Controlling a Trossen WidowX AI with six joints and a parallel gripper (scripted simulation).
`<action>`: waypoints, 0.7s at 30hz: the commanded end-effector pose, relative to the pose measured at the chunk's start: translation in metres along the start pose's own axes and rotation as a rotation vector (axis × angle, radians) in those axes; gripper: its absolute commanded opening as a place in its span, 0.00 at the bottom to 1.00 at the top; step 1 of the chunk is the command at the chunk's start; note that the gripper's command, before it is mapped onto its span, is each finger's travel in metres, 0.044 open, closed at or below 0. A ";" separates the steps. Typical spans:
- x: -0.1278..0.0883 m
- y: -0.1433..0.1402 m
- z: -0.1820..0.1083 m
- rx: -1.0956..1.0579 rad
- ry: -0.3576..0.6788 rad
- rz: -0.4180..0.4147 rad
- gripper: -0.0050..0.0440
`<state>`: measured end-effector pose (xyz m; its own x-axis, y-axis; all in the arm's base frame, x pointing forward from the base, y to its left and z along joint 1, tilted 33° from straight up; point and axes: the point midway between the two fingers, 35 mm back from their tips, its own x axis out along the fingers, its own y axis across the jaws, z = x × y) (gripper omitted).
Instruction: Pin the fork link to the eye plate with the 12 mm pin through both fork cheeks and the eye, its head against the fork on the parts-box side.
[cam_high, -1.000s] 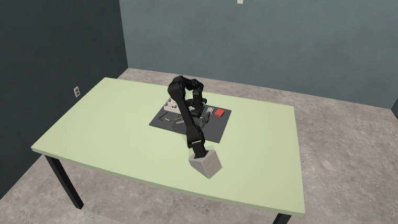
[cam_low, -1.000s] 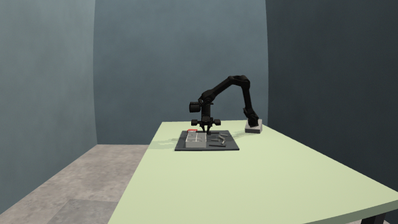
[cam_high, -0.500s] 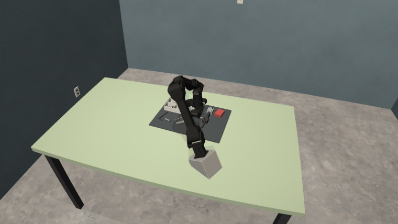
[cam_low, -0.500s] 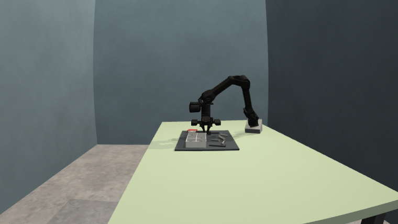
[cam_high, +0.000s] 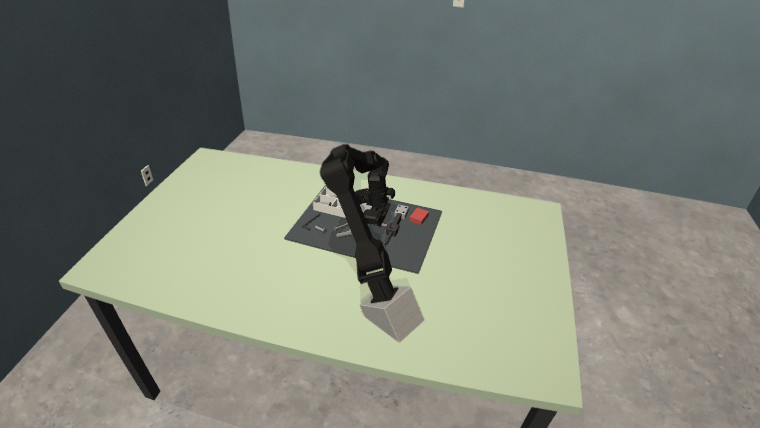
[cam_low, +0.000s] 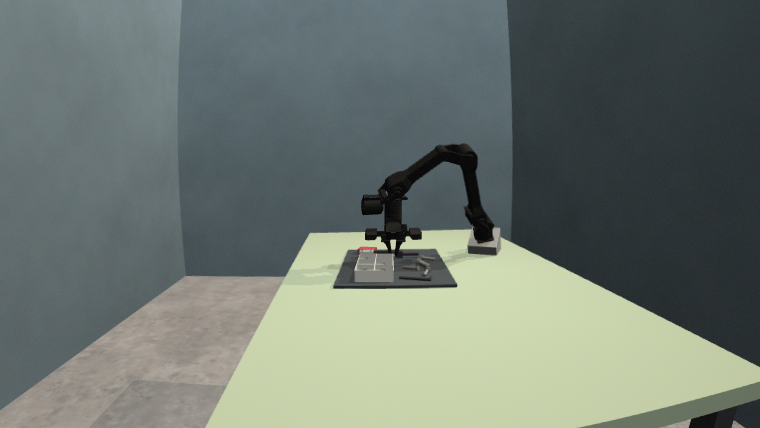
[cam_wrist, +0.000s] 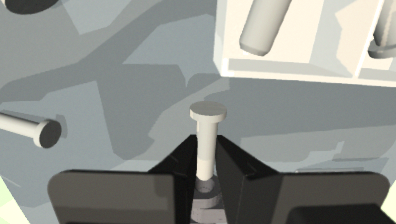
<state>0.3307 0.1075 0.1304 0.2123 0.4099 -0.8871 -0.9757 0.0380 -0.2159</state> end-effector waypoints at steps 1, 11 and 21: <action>-0.010 -0.003 0.004 -0.009 -0.003 -0.034 0.00; -0.012 -0.004 0.005 -0.013 -0.005 -0.039 0.00; -0.013 -0.005 0.006 -0.016 -0.006 -0.042 0.00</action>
<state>0.3307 0.1075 0.1304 0.2122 0.4098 -0.8871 -0.9757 0.0380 -0.2159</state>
